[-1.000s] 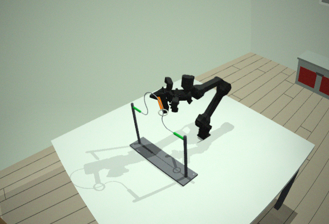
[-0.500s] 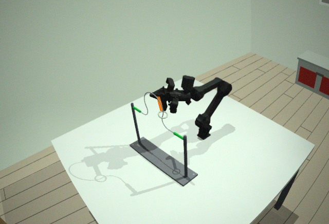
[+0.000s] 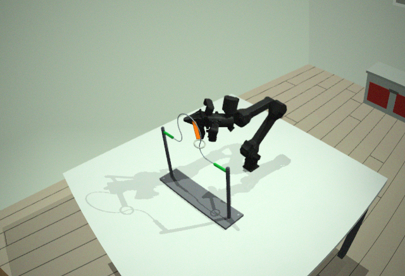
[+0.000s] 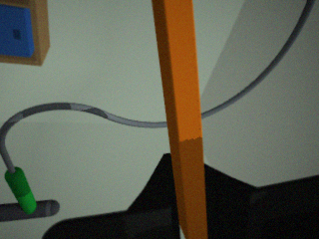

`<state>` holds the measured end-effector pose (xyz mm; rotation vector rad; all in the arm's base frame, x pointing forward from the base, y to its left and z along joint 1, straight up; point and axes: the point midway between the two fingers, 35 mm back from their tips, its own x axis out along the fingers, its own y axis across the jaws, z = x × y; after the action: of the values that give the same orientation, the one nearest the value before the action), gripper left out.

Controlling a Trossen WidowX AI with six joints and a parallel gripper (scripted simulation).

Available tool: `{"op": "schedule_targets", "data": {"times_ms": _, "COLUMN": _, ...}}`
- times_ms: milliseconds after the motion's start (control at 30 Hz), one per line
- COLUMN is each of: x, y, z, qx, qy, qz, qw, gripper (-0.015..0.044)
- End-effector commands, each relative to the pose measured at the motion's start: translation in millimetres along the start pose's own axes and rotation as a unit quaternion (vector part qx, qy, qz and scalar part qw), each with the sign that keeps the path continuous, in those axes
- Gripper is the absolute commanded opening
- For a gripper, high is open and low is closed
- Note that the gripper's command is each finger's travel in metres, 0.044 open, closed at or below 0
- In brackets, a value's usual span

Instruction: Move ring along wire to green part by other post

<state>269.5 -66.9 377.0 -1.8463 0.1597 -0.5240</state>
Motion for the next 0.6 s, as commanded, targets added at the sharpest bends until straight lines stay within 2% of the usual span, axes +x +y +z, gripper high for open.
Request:
{"op": "schedule_targets", "data": {"times_ms": 0, "x": -1, "y": 9, "z": 1, "qx": 0.019, "qy": 0.0, "qz": 0.009, "qw": 1.0, "gripper": -0.015}}
{"op": "schedule_targets", "data": {"times_ms": 567, "x": -13, "y": 61, "z": 10, "qx": 0.162, "qy": 0.019, "qz": 0.09, "qw": 0.983, "gripper": -0.015}}
